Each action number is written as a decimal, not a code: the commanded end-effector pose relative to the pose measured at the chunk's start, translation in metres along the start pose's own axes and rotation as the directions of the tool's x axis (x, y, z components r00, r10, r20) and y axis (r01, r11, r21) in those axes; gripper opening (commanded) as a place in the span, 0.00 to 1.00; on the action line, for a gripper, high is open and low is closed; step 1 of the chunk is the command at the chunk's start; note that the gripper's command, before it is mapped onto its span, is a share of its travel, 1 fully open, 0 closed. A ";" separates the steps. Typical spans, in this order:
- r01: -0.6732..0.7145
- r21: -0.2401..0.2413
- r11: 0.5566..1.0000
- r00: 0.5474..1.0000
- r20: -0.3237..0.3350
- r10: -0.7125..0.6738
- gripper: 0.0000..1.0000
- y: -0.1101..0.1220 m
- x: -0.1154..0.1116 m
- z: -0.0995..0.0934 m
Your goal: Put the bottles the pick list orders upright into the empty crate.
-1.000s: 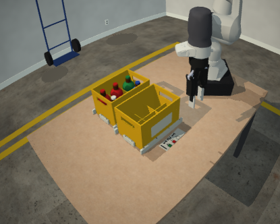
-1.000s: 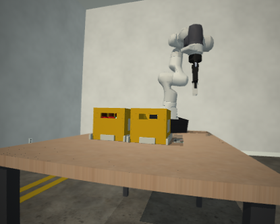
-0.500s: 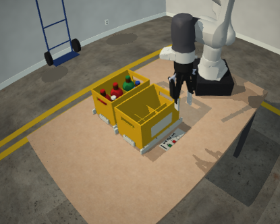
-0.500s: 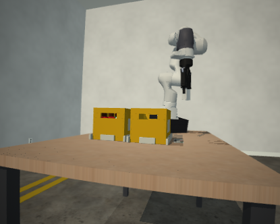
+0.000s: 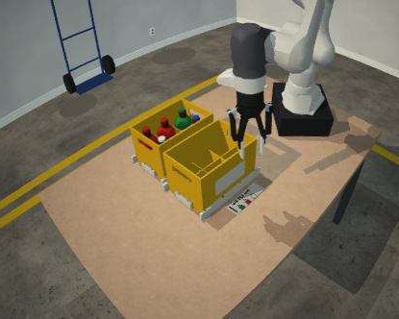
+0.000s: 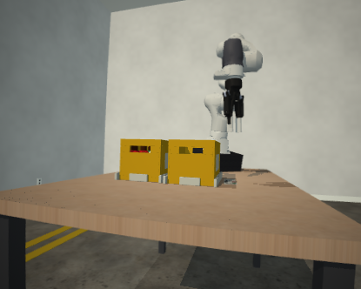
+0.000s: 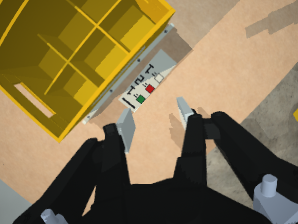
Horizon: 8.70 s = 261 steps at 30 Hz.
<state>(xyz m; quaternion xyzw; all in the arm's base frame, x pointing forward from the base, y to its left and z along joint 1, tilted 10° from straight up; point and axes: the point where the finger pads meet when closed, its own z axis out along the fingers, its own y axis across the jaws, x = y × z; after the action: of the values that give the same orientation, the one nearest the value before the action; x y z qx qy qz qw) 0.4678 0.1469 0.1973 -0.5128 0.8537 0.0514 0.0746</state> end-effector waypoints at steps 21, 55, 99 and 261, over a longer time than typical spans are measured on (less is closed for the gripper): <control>-0.449 0.013 0.893 0.893 0.027 0.449 0.38 -0.002 -0.003 -0.001; -0.806 0.035 0.590 0.592 0.038 0.805 0.38 -0.002 -0.003 -0.001; -0.806 0.035 0.590 0.592 0.038 0.805 0.38 -0.002 -0.003 -0.001; 0.565 0.039 0.824 0.825 -0.034 -0.564 0.38 -0.196 0.309 -0.118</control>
<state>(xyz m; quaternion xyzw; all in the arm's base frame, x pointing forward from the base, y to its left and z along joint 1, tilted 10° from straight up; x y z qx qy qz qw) 0.4892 -0.2339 0.2559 -0.7306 0.6770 0.0003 0.0886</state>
